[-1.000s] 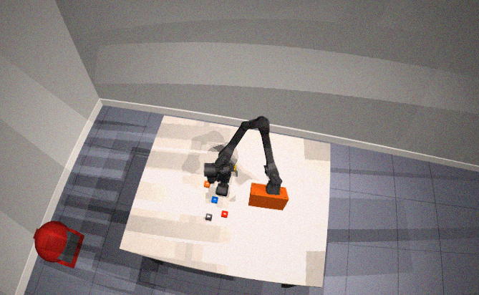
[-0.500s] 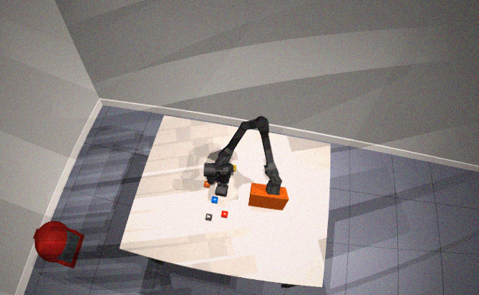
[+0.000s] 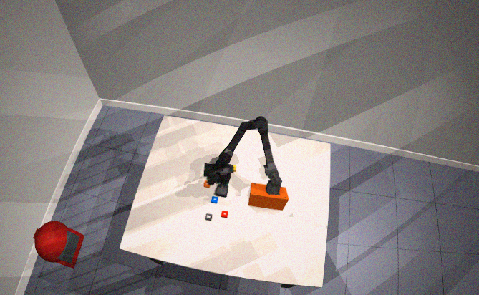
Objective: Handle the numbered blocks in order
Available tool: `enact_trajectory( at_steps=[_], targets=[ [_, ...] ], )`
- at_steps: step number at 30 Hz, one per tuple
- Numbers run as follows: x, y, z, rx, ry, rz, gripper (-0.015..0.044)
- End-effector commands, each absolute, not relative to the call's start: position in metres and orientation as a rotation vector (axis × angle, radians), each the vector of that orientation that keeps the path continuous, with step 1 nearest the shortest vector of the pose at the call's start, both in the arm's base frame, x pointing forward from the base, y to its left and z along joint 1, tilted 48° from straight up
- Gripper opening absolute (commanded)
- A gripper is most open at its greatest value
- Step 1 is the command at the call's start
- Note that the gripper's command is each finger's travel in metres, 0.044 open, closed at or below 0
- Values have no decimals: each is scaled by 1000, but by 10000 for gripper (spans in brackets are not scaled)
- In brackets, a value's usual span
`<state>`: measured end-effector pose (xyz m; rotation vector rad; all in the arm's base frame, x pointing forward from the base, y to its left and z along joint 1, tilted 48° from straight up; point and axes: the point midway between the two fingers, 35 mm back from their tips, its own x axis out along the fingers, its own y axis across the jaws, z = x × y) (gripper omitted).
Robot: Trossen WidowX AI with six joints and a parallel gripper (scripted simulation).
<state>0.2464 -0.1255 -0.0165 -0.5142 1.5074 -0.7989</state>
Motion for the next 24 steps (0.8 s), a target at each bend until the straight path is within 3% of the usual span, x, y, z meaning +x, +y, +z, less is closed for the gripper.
enact_trajectory(
  at_steps=[1, 10, 22, 24],
  targets=[
    [246, -126, -16, -520, 1507, -799, 173],
    [246, -126, -16, -520, 1507, -799, 400],
    [251, -99, 8, -519, 1507, -798, 400],
    [253, -91, 14, -517, 1507, -795, 348]
  ],
)
